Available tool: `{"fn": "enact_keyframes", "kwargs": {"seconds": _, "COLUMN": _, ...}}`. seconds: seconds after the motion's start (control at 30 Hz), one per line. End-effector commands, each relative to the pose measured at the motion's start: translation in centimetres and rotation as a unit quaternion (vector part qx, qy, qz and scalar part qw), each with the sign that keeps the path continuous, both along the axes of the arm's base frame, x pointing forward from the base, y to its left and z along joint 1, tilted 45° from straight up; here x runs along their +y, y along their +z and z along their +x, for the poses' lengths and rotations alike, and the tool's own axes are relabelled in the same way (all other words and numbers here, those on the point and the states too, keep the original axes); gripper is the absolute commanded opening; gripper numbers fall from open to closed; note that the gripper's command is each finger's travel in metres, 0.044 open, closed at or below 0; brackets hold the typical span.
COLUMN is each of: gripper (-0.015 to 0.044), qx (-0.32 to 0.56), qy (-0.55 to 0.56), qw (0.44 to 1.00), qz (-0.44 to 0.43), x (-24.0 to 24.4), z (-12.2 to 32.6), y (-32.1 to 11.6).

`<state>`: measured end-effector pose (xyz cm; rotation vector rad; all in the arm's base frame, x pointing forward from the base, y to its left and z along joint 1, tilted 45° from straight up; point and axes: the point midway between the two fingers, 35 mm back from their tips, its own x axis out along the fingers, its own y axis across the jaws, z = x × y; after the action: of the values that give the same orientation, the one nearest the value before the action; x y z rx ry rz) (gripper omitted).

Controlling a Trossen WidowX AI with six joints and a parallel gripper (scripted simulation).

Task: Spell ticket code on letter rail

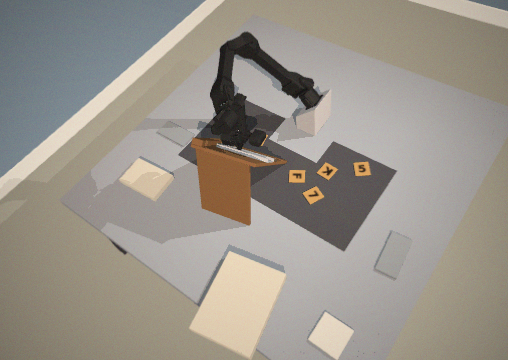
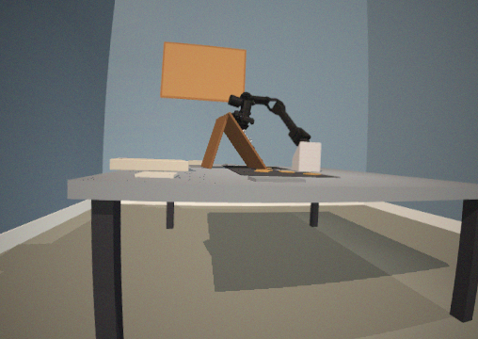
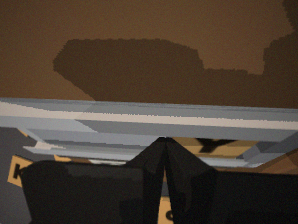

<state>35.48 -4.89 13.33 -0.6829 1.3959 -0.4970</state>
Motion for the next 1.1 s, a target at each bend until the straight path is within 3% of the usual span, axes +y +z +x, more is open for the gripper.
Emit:
{"fn": "enact_keyframes", "kwargs": {"seconds": 0.0, "gripper": 0.0, "qx": -0.003, "qy": -0.001, "qw": 1.0, "qz": -0.002, "x": -0.3, "z": 0.1, "y": 0.3}}
{"fn": "enact_keyframes", "kwargs": {"seconds": 1.07, "gripper": 0.0, "qx": -0.002, "qy": -0.001, "qw": 1.0, "qz": -0.002, "x": 0.4, "z": -1.0, "y": 0.9}}
